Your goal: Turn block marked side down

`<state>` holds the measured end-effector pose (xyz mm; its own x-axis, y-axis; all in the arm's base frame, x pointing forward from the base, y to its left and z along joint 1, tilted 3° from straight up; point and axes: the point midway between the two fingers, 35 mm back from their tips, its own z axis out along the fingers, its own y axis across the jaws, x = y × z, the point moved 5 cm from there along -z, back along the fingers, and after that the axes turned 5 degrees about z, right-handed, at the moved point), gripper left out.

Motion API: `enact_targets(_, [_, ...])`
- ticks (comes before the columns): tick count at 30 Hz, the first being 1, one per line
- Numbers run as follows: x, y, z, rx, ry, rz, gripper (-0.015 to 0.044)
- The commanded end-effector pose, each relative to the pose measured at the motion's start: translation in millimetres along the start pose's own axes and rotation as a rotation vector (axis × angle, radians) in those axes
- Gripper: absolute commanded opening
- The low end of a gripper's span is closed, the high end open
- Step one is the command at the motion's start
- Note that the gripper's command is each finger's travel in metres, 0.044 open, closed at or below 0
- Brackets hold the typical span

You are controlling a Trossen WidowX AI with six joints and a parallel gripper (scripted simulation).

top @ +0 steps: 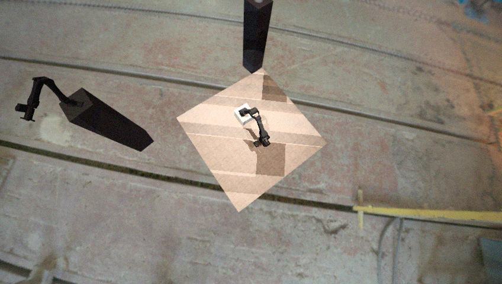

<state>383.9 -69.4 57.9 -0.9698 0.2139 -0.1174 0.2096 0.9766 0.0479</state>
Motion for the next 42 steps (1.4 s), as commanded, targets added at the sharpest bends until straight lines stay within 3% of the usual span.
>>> enact_targets(1, [1.7, -0.2, 1.8, -0.007, -0.053, 0.003, 0.0])
enact_targets(27, [27.3, -2.1, 10.2, -0.041, -0.447, 0.003, 0.0])
enact_targets(33, [29.4, -2.2, 10.3, -0.044, -0.472, 0.002, 0.0])
enact_targets(42, [26.5, -3.0, 32.3, -0.052, -0.592, 0.004, 0.0])
